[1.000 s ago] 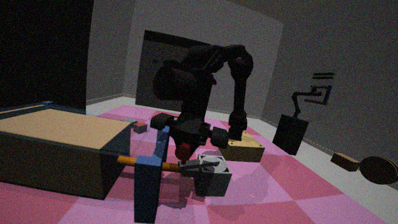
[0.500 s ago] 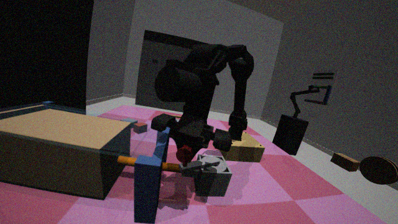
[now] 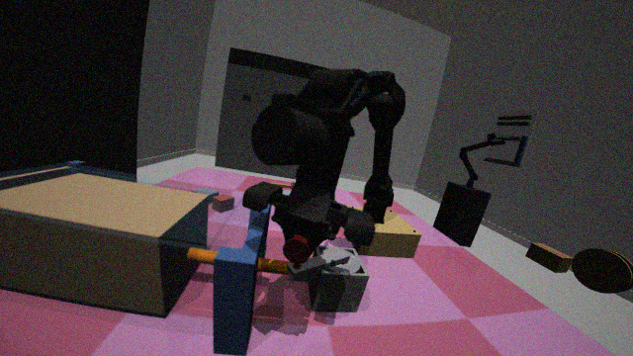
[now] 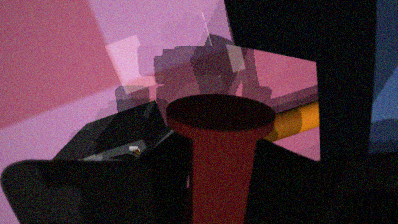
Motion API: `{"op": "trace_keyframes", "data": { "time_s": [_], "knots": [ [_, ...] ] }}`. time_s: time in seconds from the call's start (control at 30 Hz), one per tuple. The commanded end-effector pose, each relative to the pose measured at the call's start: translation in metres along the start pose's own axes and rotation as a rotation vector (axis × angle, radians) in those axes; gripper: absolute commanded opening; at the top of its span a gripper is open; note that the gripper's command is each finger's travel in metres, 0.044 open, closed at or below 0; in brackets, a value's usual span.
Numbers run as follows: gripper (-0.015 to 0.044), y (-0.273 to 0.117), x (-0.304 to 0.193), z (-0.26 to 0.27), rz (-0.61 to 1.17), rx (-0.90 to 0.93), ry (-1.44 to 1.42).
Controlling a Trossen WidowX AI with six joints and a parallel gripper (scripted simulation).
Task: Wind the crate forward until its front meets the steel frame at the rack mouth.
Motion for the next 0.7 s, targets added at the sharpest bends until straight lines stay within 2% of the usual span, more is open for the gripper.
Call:
{"op": "trace_keyframes", "data": {
  "time_s": [0.0,0.67],
  "knots": [
    [0.0000,0.002,0.007,0.028,-0.010,0.053,-0.044],
    [0.0000,0.001,0.009,0.046,-0.010,0.054,-0.044]
  ]
}}
Point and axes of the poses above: the point midway between the two fingers, 35 mm back from their tips, its own y axis out along the fingers, its own z axis across the jaws, x = y × z, the point moved 4 cm from there along -y, back along the fingers, and after that the axes turned 13 degrees about y, right-handed, at the moved point
